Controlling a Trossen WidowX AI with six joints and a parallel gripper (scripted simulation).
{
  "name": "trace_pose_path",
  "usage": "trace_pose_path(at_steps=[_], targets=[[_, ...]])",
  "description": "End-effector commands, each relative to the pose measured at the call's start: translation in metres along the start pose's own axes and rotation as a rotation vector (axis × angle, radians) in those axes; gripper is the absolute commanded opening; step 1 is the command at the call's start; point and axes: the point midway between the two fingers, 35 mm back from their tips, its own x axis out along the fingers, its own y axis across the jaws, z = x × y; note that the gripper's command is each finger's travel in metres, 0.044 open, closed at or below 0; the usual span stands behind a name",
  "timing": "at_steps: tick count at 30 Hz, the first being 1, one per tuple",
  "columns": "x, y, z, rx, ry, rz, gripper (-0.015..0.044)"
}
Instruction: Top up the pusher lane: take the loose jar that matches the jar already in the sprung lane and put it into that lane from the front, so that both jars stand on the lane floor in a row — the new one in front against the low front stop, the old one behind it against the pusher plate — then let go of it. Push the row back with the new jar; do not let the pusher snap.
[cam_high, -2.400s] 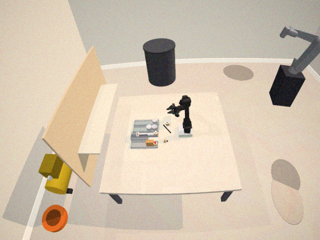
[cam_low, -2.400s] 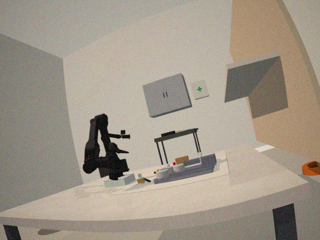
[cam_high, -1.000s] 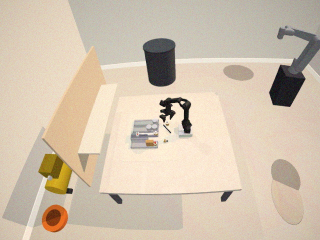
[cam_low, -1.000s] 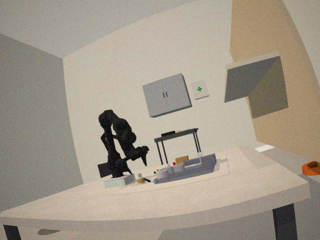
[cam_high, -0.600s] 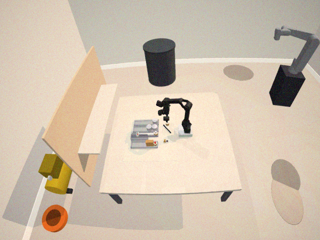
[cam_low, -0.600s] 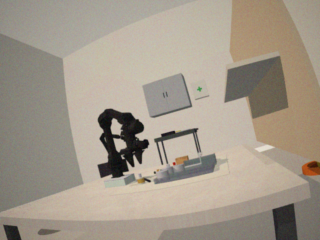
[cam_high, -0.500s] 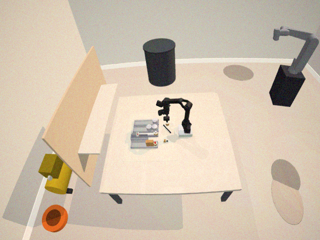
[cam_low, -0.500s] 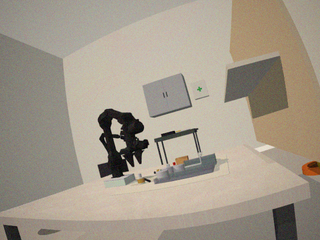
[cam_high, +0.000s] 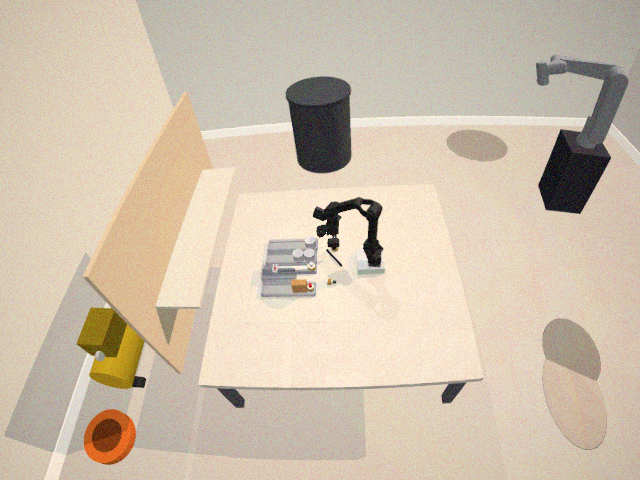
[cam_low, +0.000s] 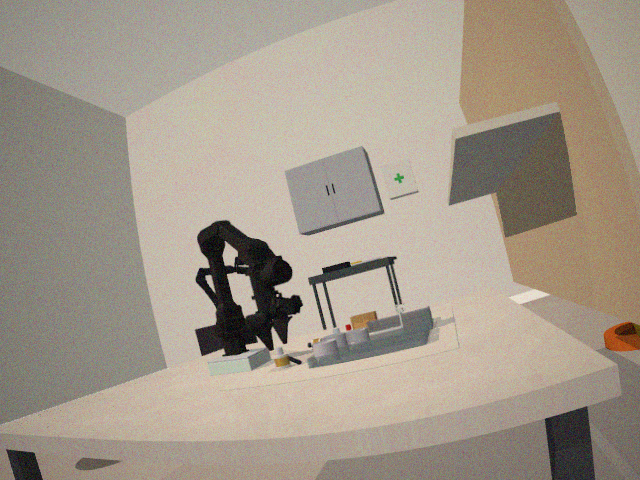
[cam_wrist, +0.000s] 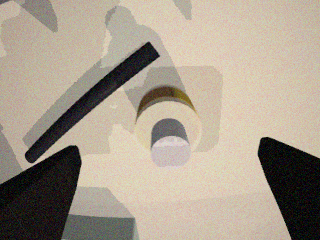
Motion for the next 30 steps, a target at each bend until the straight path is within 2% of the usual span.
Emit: trace_pose_path(at_steps=[1, 20, 30], targets=[[0.006, 0.0, -0.001, -0.004, 0.009, 0.001, 0.044], [0.034, 0.0, -0.002, -0.004, 0.009, 0.002, 0.044], [0.034, 0.0, -0.002, -0.004, 0.009, 0.002, 0.0177]])
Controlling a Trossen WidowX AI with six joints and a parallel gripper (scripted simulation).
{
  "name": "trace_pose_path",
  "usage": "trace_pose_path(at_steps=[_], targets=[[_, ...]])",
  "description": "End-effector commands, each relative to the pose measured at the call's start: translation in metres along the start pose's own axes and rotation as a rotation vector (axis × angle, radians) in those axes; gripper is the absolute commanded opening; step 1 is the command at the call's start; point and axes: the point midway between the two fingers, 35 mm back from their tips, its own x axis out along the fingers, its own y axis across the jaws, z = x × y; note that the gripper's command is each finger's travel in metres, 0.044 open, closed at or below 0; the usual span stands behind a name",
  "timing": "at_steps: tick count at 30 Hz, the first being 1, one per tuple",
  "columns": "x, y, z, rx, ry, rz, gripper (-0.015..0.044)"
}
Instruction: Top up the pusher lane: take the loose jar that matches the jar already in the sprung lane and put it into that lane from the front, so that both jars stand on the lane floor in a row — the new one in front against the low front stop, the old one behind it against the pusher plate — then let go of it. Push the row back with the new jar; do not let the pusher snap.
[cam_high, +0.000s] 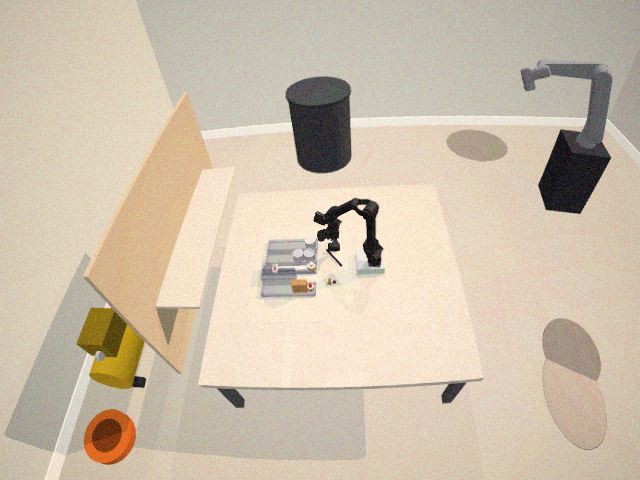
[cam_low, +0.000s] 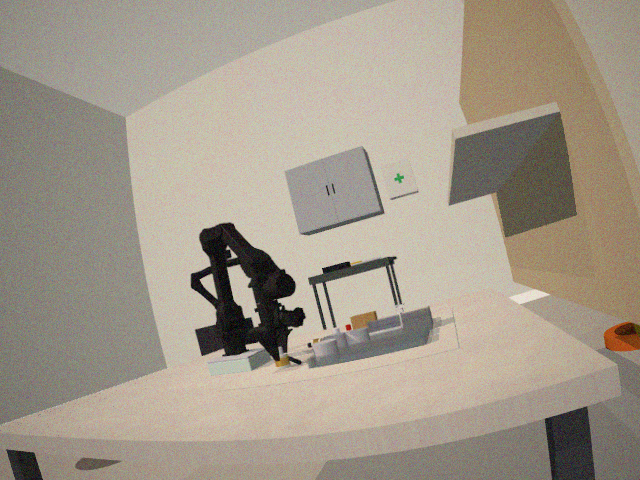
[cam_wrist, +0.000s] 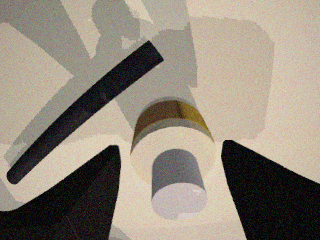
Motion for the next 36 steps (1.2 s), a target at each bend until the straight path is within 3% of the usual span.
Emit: trace_pose_path(at_steps=[1, 6, 12, 26, 36], targets=[[0.001, 0.0, 0.0, -0.002, 0.002, -0.003, 0.0171], [0.001, 0.0, 0.0, -0.002, 0.002, -0.003, 0.0138], [-0.02, -0.002, 0.003, -0.002, 0.001, -0.003, 0.0], [-0.102, 0.0, -0.002, -0.002, 0.001, -0.003, 0.0], [-0.094, 0.02, 0.019, 0.0, 0.0, -0.001, 0.0]])
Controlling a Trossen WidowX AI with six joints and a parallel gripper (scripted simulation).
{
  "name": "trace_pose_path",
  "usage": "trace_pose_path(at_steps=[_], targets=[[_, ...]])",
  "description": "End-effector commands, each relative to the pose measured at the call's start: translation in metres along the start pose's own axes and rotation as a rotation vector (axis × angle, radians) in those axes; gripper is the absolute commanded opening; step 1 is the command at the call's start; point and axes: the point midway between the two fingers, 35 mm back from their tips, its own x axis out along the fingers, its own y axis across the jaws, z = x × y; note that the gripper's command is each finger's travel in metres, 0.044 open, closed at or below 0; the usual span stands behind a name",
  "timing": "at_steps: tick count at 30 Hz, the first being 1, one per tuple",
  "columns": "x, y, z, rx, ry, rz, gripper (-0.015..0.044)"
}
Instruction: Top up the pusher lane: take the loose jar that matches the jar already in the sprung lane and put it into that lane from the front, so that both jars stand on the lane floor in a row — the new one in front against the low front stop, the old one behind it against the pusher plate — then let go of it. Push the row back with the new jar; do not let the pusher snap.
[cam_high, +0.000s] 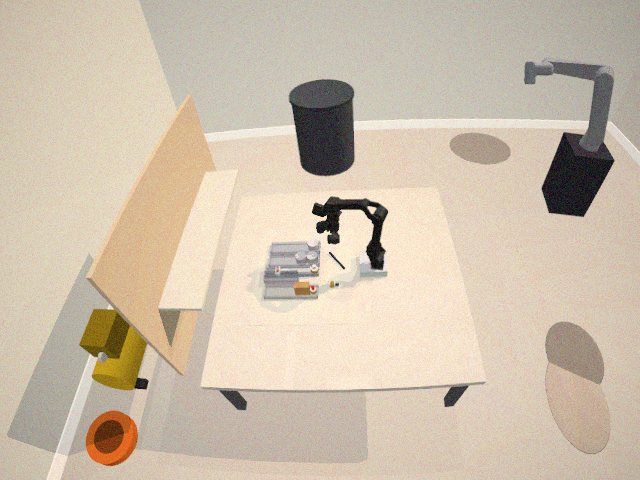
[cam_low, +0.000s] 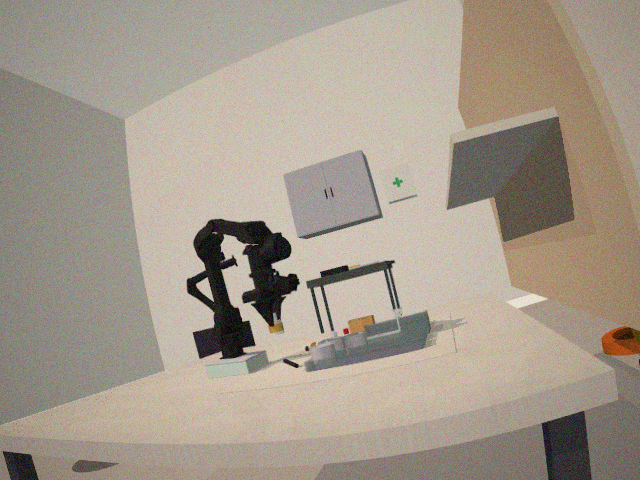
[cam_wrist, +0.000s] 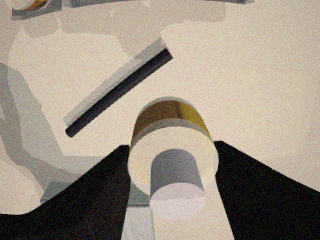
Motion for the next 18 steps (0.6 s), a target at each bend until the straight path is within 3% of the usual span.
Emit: trace_pose_path(at_steps=[1, 18], targets=[[0.005, 0.011, 0.011, -0.001, 0.003, 0.0, 0.0], [0.03, 0.08, 0.054, 0.006, 0.0, 0.008, 0.0]])
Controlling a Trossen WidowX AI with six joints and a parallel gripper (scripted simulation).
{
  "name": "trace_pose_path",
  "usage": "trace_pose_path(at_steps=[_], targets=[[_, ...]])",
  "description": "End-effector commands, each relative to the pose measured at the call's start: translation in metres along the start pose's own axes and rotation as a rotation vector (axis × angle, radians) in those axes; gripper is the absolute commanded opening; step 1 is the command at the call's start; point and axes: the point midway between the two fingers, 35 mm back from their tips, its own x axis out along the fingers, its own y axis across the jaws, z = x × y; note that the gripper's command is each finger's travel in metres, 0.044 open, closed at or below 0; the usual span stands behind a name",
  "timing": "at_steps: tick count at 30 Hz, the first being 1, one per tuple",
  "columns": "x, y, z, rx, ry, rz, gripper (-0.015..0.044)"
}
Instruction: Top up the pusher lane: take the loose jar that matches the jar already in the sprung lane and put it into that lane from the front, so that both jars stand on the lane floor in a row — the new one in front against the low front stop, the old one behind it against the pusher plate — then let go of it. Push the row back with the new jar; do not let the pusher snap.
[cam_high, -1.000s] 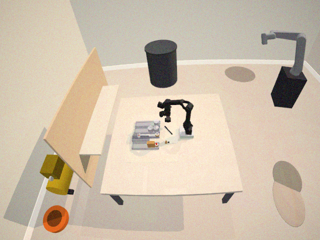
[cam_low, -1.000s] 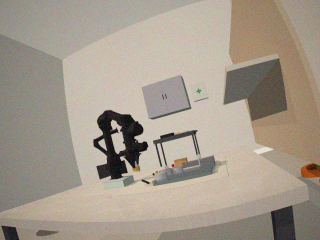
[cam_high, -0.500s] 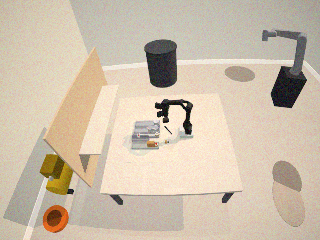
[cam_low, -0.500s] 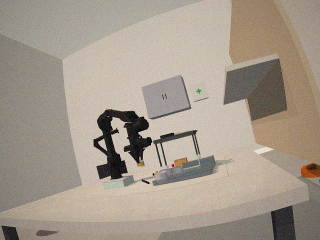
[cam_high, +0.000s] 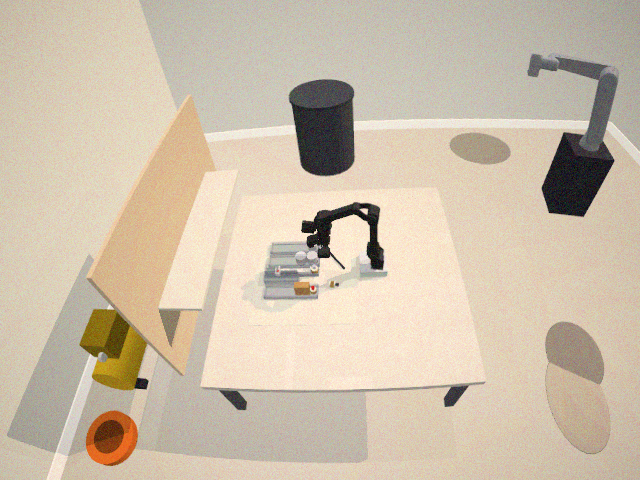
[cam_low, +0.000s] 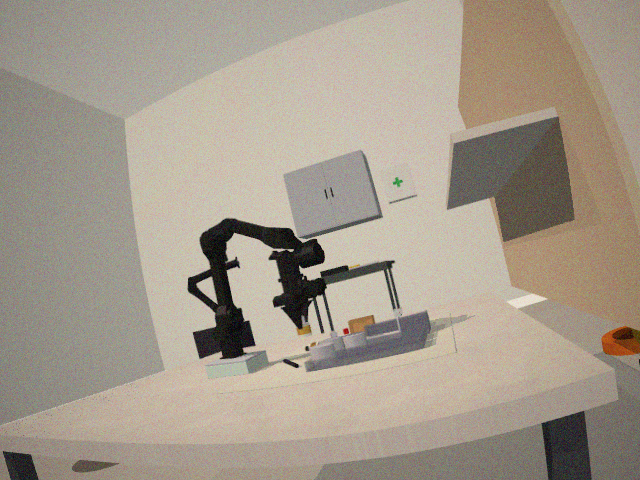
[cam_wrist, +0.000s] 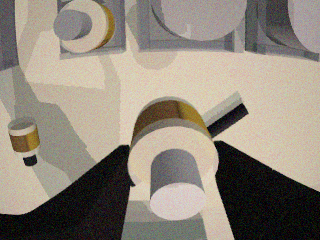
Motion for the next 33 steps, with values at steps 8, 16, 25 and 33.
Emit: trace_pose_path(at_steps=[8, 16, 25, 33], targets=[[0.017, 0.049, 0.017, 0.005, 0.001, 0.002, 0.0], [0.029, 0.057, 0.019, 0.005, 0.001, 0.002, 0.0], [0.044, 0.057, 0.019, 0.005, 0.001, 0.002, 0.0], [0.044, 0.057, 0.022, 0.005, 0.001, 0.002, 0.0]])
